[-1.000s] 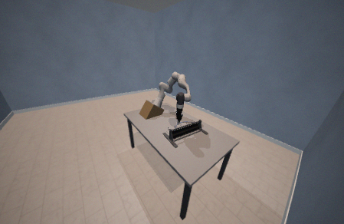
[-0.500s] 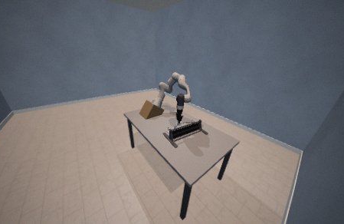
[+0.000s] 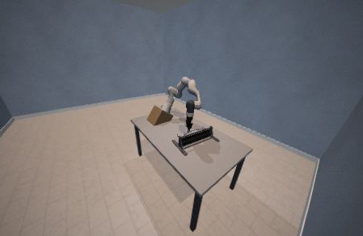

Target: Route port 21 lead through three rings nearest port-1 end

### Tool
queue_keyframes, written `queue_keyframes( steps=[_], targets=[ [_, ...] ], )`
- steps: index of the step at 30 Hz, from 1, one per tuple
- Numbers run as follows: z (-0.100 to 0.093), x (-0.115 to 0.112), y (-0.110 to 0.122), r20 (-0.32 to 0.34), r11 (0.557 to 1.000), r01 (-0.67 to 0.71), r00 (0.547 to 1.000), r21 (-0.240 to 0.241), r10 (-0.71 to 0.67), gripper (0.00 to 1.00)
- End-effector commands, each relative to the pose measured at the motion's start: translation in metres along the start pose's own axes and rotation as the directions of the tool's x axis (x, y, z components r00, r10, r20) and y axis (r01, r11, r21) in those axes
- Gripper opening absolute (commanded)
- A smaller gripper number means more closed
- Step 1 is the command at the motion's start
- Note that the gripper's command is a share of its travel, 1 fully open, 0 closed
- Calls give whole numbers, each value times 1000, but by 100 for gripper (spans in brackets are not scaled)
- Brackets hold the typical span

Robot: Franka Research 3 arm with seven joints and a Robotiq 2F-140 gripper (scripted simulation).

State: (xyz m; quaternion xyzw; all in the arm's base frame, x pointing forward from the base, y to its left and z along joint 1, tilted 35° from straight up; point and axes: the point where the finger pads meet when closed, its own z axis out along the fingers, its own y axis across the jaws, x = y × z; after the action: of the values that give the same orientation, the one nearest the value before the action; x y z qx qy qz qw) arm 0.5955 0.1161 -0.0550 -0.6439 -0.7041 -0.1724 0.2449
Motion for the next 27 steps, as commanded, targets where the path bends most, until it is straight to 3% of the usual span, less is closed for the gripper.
queue_keyframes(
  steps=[1, 27],
  targets=[
    [2, 0, 3, 3, 1000, 3, 1000, -9, -3, 0],
    [18, 0, 3, 3, 1000, 3, 1000, -9, -3, 0]
  ],
)
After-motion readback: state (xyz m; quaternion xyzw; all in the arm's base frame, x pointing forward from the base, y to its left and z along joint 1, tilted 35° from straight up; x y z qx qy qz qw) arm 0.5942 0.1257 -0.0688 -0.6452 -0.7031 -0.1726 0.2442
